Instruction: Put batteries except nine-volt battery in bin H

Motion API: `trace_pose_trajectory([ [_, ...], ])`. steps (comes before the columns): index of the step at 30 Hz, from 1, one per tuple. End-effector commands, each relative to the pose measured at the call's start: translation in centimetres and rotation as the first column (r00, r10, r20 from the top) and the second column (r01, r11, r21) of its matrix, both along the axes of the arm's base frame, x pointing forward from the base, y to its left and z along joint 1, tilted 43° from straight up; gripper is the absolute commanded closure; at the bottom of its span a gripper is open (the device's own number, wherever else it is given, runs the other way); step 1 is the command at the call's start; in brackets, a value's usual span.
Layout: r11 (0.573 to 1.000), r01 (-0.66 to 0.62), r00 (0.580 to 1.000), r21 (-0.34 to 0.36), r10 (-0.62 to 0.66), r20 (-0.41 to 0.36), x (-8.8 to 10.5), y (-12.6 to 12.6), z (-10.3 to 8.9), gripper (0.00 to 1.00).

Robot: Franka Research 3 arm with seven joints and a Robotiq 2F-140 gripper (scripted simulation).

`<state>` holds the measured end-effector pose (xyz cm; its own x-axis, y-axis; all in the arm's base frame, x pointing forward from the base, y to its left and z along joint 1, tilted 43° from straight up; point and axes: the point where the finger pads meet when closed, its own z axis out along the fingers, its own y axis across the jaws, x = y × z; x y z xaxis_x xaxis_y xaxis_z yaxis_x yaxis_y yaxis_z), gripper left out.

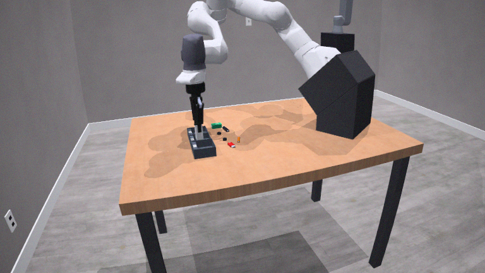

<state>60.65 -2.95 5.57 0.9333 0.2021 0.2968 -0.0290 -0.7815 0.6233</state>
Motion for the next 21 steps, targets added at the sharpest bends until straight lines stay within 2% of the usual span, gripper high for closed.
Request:
trace_pose_trajectory([
  [1, 1.000, 0.003, 1.000, 0.002, -0.003, -0.002, -0.2, 0.3, 0.2, 0.95],
  [16, 1.000, 0.003, 1.000, 0.002, -0.003, -0.002, -0.9, 1.3, 1.5, 0.95],
  [21, 1.000, 0.003, 1.000, 0.002, -0.003, -0.002, -1.6, 2.5, 2.9, 0.95],
])
